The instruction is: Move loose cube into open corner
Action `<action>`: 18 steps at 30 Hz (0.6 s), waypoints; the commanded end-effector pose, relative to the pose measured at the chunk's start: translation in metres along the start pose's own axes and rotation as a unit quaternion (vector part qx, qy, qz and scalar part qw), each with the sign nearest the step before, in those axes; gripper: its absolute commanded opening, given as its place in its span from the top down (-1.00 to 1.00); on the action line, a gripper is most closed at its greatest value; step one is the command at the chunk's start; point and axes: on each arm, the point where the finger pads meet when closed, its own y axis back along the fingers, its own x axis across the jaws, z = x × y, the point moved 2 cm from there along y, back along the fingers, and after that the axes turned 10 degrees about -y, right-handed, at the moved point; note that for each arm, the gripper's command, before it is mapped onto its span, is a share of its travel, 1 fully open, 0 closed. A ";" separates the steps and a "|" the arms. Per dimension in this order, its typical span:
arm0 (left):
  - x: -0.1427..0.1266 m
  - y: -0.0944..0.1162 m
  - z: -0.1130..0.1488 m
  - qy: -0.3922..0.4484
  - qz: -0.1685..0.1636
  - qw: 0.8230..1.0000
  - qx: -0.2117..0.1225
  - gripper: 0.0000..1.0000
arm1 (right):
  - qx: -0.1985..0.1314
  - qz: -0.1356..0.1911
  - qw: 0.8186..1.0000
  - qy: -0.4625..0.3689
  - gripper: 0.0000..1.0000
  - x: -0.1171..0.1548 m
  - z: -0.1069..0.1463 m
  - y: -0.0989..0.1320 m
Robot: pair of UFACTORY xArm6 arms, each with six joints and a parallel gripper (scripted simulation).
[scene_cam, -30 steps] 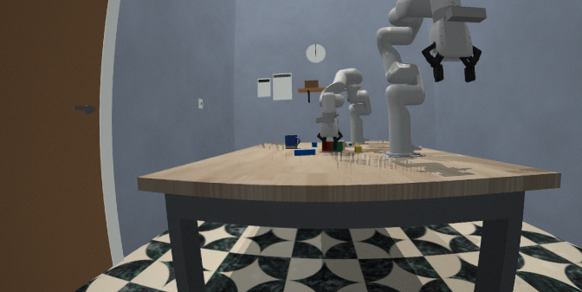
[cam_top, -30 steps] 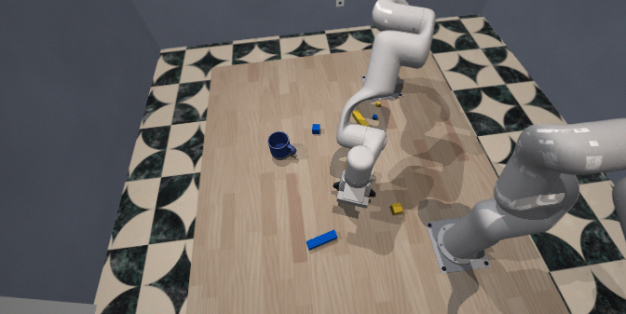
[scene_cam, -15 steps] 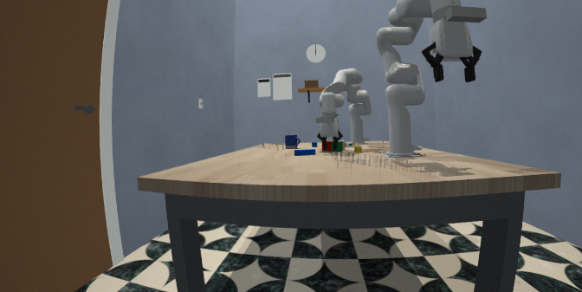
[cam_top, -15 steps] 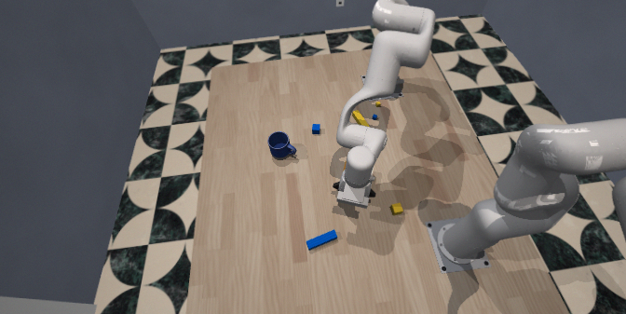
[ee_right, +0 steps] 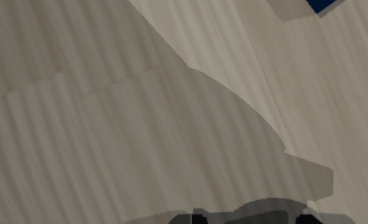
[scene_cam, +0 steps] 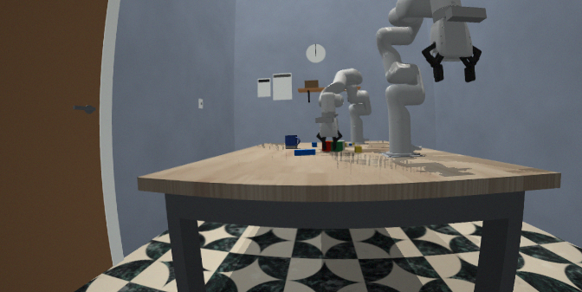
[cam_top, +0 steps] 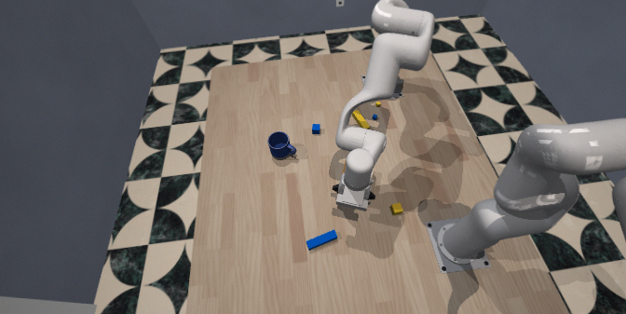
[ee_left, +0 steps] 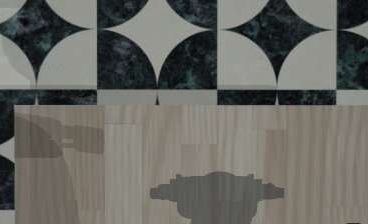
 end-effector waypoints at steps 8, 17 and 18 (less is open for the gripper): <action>0.000 0.001 0.000 0.000 0.000 1.000 0.001 -1.00 | 0.001 0.000 1.000 0.000 -0.03 0.000 -0.001 0.003; 0.000 0.001 0.000 0.000 0.000 1.000 0.001 -1.00 | 0.001 0.000 1.000 0.000 -0.03 0.000 -0.001 0.017; 0.000 0.001 0.000 0.000 0.000 1.000 0.001 -1.00 | 0.001 0.000 1.000 0.000 -0.03 0.000 -0.001 0.017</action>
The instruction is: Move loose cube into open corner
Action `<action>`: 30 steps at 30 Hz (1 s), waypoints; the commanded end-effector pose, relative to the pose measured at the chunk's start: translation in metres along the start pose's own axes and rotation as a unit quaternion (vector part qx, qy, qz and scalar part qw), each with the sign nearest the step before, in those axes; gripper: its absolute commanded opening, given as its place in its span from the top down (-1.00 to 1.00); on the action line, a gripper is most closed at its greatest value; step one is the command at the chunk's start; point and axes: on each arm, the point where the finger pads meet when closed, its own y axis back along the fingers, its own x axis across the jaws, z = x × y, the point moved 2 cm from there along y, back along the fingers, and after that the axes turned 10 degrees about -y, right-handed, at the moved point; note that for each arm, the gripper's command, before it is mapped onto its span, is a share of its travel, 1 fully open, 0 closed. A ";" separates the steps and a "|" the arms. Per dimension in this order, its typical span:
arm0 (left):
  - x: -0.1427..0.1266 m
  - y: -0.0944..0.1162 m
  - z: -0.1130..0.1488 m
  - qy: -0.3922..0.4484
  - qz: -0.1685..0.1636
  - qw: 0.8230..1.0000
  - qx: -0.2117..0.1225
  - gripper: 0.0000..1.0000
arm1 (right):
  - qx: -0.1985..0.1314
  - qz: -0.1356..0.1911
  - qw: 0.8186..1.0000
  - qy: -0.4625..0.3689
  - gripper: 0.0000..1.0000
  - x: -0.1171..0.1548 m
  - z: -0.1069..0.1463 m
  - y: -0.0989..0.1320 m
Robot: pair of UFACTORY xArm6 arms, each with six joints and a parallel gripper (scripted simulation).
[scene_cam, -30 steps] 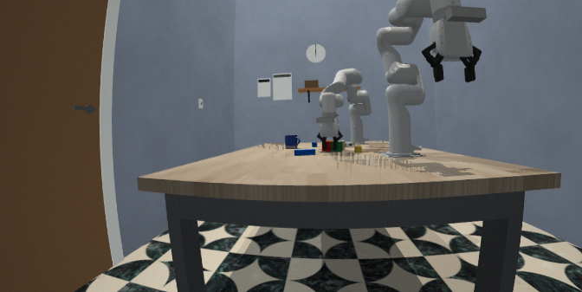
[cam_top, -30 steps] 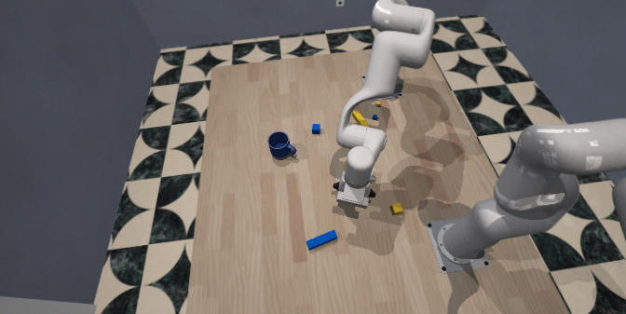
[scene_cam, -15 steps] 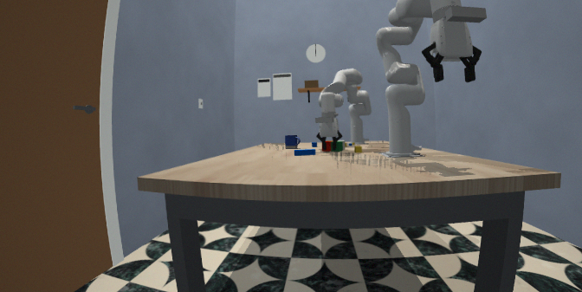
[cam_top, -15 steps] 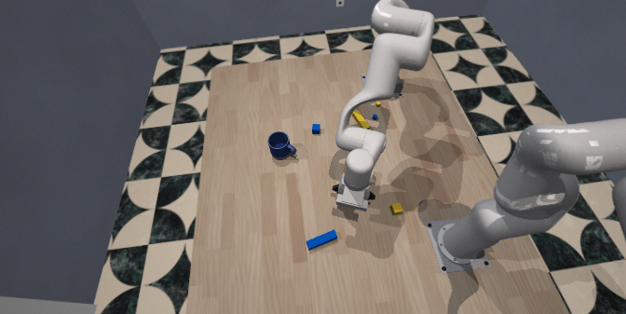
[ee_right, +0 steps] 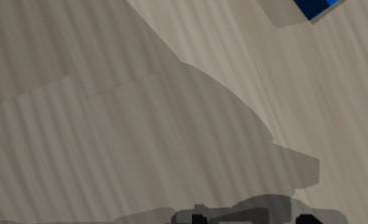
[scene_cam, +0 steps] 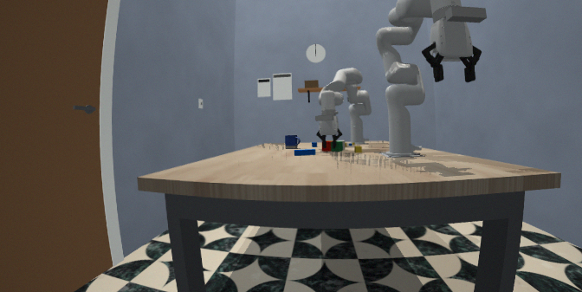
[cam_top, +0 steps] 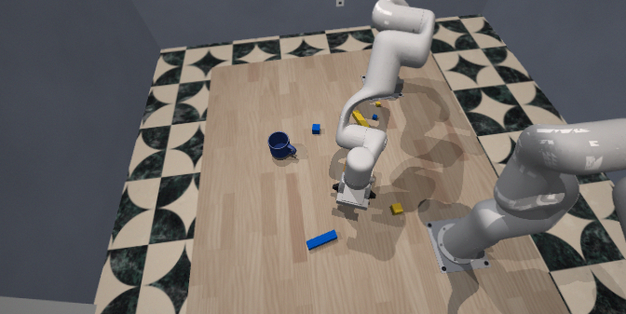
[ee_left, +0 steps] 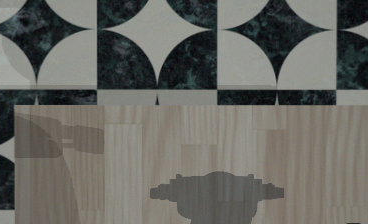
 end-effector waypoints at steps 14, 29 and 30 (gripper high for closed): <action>0.000 0.001 0.000 0.000 0.000 1.000 0.001 -1.00 | 0.001 0.000 1.000 0.000 -0.03 0.000 -0.001 0.044; 0.000 0.001 0.000 0.000 0.000 1.000 0.001 -1.00 | 0.001 0.000 1.000 0.000 -0.03 0.000 -0.001 0.079; 0.000 0.001 0.000 0.000 0.000 1.000 0.001 -1.00 | 0.001 0.000 1.000 0.000 -0.03 0.000 -0.001 0.081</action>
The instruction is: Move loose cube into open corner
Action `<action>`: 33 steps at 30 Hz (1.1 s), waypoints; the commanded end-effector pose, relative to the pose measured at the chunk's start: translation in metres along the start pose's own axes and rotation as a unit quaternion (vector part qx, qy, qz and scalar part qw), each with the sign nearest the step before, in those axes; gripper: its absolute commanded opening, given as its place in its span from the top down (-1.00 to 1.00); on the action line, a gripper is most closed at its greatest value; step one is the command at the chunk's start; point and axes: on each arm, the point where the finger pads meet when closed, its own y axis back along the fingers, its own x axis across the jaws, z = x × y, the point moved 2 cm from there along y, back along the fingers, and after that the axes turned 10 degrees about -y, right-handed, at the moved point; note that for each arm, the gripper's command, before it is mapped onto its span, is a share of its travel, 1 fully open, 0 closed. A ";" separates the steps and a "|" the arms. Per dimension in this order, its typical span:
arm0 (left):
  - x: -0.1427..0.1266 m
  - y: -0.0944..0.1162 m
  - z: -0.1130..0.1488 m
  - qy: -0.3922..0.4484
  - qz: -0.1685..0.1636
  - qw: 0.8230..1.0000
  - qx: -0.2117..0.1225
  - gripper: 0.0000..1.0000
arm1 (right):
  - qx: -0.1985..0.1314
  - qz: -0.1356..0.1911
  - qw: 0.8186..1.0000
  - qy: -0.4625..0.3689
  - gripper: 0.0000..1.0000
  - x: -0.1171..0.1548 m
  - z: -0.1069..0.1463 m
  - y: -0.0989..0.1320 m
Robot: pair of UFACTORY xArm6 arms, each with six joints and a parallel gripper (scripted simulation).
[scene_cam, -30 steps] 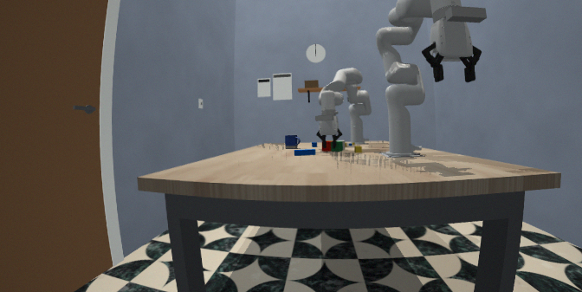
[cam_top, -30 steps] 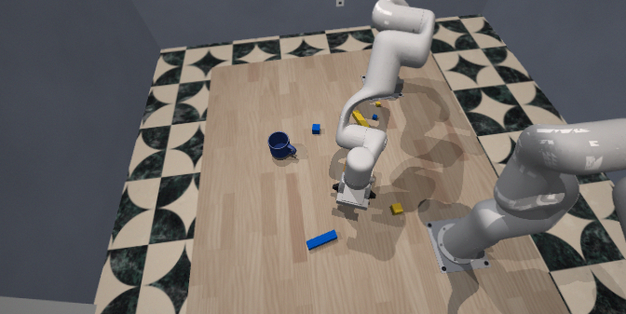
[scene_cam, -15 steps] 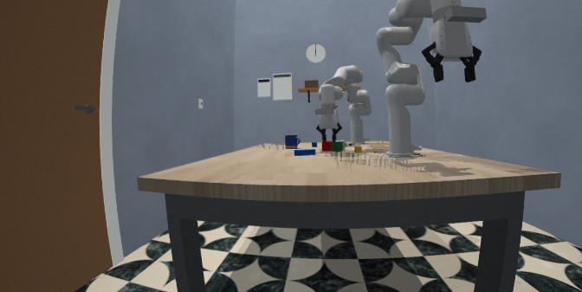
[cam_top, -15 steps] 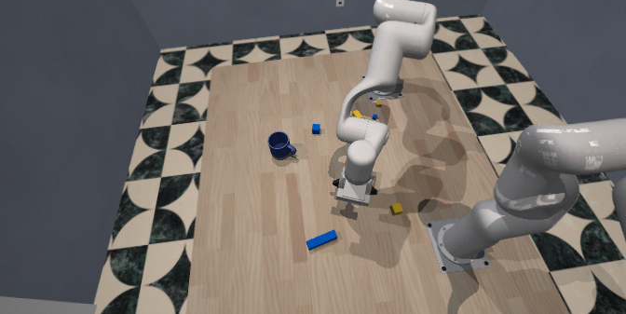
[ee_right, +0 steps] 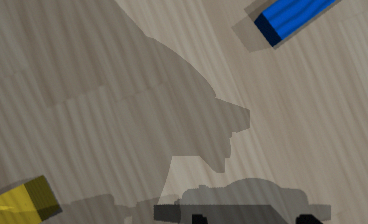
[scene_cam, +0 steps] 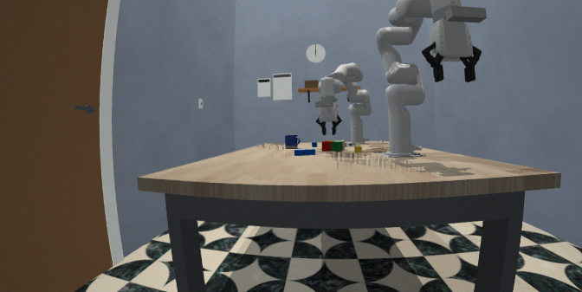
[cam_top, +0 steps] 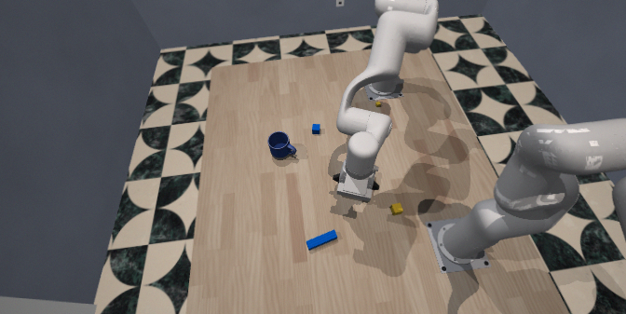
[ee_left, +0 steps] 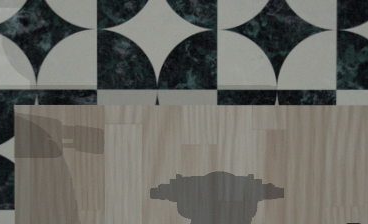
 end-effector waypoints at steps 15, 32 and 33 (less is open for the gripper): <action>0.000 0.001 0.000 0.000 0.000 1.000 0.001 -1.00 | 0.001 0.000 1.000 0.000 -0.03 0.000 0.000 0.022; 0.000 0.001 0.000 0.000 0.000 1.000 0.001 -1.00 | 0.001 0.000 1.000 -0.006 0.00 0.001 0.000 0.022; 0.000 0.001 0.000 0.000 0.000 1.000 0.001 -1.00 | 0.001 0.000 1.000 -0.014 0.00 0.002 0.000 0.022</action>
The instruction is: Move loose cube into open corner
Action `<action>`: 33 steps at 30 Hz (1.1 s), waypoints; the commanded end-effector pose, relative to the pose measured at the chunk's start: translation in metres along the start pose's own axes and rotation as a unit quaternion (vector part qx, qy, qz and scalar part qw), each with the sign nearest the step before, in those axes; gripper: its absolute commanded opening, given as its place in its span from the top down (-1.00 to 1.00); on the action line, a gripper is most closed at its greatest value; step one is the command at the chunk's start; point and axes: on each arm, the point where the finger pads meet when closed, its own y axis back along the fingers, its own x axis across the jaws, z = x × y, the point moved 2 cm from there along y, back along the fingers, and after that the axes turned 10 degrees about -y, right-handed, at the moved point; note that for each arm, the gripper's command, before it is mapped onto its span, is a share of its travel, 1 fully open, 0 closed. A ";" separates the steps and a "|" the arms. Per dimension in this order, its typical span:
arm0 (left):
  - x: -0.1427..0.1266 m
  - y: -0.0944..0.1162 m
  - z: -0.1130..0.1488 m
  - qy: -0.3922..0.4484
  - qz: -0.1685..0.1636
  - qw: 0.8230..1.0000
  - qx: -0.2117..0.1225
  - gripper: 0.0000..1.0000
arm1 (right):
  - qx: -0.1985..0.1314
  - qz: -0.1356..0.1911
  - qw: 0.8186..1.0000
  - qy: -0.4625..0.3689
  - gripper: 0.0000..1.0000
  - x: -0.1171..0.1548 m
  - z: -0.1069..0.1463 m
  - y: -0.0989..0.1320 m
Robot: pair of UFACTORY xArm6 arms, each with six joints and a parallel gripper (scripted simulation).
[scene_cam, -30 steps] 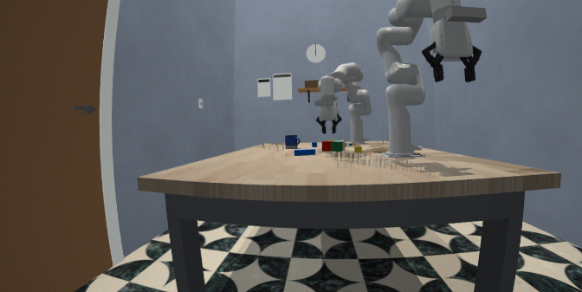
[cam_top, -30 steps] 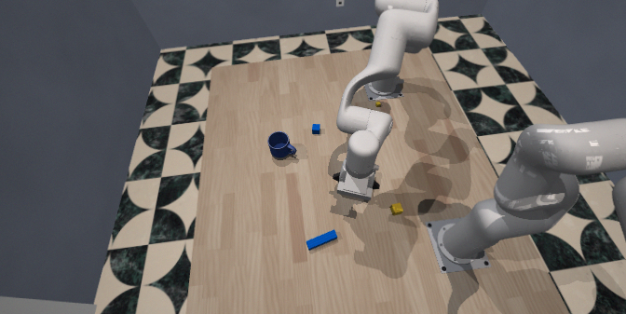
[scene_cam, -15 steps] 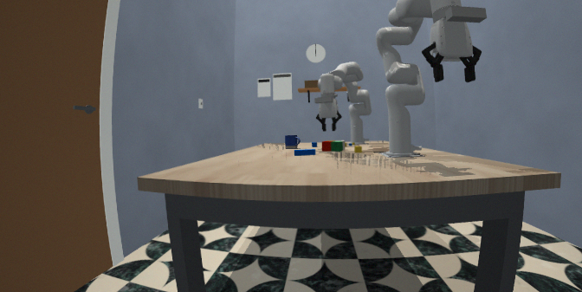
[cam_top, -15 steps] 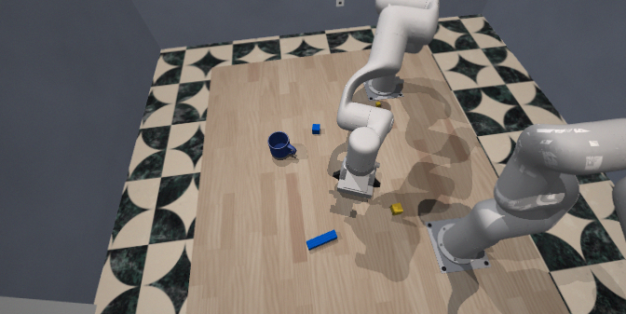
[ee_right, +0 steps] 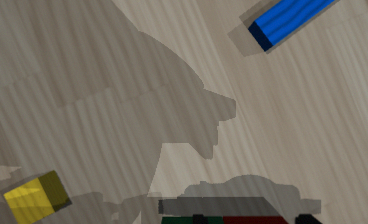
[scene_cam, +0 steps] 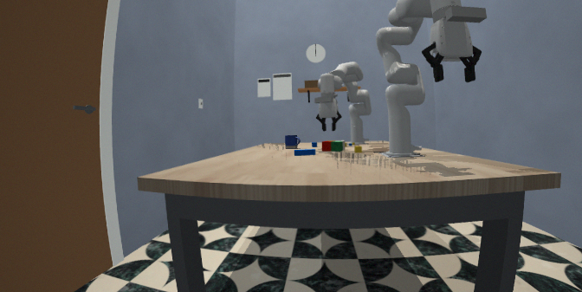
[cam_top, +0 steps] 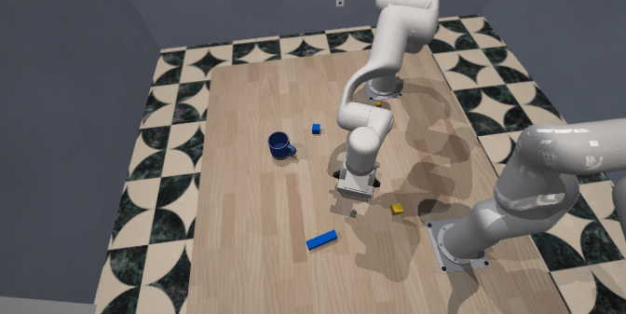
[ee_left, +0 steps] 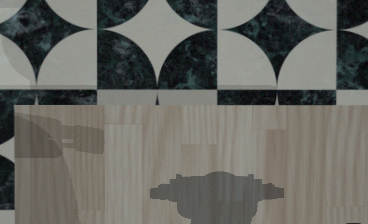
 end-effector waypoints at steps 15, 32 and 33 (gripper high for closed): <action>0.000 0.001 0.000 0.000 0.000 1.000 0.001 -1.00 | -0.002 -0.003 0.948 -0.318 0.00 0.056 0.033 0.002; 0.000 0.001 0.000 0.000 0.000 1.000 0.001 -1.00 | -0.007 -0.005 0.768 -0.641 0.00 0.091 0.061 0.001; 0.000 0.001 0.000 0.000 0.000 1.000 0.001 -1.00 | -0.006 -0.004 0.754 -0.657 0.00 0.091 0.061 0.001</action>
